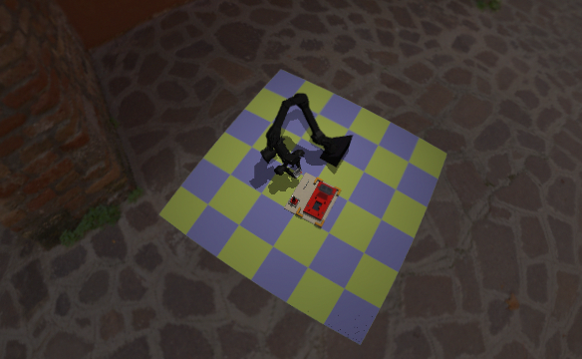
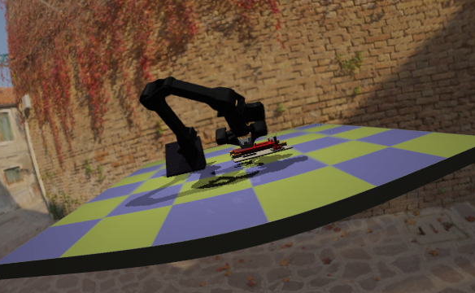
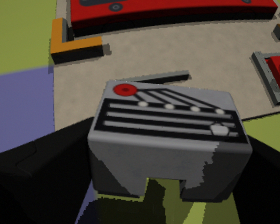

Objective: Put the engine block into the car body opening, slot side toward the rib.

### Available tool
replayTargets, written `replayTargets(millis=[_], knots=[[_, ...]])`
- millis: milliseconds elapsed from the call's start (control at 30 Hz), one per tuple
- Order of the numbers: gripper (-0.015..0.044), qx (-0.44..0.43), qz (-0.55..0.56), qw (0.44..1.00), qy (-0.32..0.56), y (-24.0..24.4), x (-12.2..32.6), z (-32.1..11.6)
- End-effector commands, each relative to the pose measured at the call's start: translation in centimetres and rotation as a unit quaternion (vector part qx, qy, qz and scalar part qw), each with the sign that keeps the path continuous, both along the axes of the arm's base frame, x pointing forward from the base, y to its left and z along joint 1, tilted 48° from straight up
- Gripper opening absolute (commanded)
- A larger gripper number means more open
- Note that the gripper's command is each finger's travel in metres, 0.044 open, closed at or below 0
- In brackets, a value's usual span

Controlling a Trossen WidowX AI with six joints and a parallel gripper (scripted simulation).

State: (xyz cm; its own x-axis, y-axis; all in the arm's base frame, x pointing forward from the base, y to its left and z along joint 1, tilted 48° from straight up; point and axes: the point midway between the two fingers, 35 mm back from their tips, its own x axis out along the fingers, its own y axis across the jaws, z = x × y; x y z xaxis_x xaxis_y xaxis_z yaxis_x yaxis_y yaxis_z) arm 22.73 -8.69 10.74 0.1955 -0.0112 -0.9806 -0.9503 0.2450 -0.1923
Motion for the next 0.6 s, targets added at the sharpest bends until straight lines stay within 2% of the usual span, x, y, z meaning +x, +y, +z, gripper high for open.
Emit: replayTargets(millis=[0, 567], knots=[[0.0, 0.004, 0.003, 1.0, 0.002, -0.5, -0.1, -0.8], [0.0, 0.003, 0.003, 1.0, 0.003, -2.8, -0.3, -2.8]])
